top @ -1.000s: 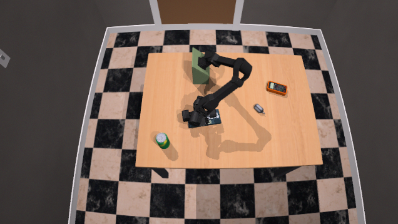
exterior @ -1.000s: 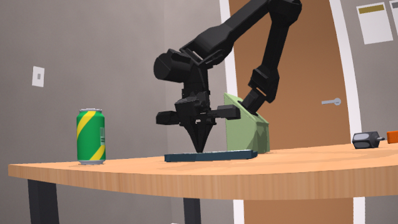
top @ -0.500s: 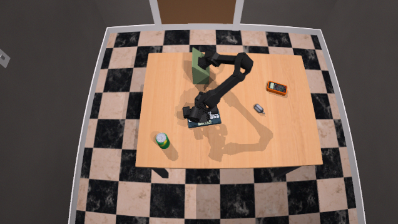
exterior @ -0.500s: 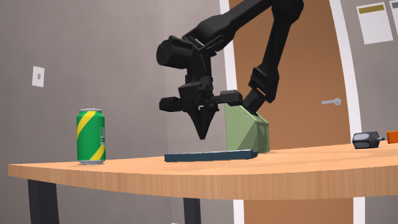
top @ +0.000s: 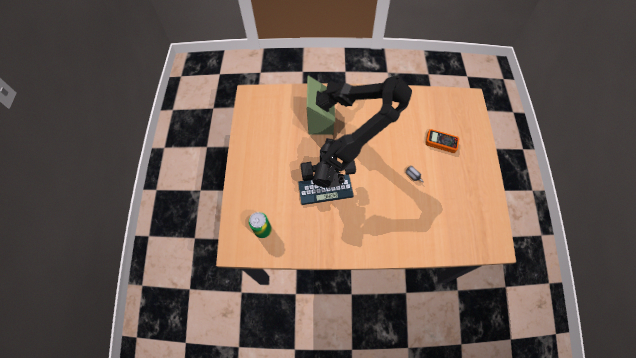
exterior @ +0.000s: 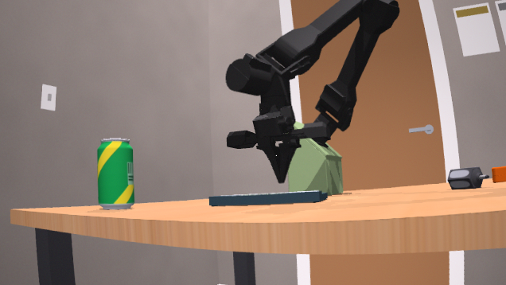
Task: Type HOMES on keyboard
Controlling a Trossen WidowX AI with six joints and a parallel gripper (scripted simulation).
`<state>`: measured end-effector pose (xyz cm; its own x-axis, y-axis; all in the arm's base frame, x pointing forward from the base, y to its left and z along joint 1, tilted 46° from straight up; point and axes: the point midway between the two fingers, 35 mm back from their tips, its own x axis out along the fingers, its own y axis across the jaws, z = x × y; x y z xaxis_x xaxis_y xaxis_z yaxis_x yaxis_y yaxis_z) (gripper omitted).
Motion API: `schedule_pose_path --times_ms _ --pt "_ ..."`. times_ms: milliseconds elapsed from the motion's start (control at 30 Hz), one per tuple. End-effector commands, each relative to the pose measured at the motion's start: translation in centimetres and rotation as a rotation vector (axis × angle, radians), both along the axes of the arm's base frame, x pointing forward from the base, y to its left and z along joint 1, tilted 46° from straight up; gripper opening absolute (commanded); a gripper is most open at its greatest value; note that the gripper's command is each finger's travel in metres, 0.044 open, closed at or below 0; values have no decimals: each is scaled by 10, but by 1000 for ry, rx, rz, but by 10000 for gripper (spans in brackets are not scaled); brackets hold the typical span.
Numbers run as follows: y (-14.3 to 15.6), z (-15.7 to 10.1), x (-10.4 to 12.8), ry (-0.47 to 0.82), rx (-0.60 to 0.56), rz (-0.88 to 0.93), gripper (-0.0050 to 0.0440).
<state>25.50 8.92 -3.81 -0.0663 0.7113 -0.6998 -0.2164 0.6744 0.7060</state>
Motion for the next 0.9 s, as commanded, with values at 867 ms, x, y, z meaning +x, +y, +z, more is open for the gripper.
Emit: schedule_pose_path --times_ms 867 --pt "15 -12 2 -16 1 -5 -50"
